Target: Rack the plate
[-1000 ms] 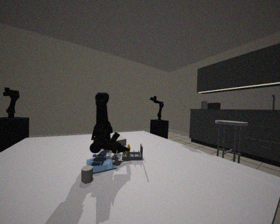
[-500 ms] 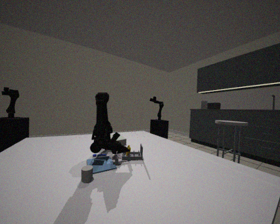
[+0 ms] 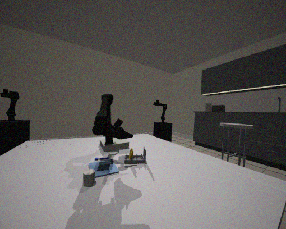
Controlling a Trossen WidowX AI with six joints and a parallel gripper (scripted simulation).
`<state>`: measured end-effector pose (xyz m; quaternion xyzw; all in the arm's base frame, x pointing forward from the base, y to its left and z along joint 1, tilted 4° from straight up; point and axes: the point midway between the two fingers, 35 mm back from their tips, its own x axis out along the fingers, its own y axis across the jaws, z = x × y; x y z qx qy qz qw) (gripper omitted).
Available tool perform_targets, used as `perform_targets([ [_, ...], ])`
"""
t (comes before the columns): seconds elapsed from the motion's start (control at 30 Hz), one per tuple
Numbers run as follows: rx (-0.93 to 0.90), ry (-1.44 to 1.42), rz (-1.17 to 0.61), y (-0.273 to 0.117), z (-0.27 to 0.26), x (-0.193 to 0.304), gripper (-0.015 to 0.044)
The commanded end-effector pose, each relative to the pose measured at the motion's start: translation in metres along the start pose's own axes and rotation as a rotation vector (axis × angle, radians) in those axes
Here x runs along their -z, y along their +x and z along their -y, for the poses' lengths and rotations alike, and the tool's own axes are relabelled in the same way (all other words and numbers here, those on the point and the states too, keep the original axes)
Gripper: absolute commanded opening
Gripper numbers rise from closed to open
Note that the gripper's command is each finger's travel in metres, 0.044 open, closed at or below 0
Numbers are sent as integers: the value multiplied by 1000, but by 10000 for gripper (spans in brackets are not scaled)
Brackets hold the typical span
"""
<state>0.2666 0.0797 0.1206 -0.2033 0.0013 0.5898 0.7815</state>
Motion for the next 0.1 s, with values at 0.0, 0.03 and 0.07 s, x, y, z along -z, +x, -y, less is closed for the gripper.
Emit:
perform_targets([
  [0.0, -1, 10, 9, -2, 3, -12, 400],
  [0.03, -1, 10, 9, -2, 3, -12, 400],
  [0.07, -1, 10, 9, -2, 3, -12, 400],
])
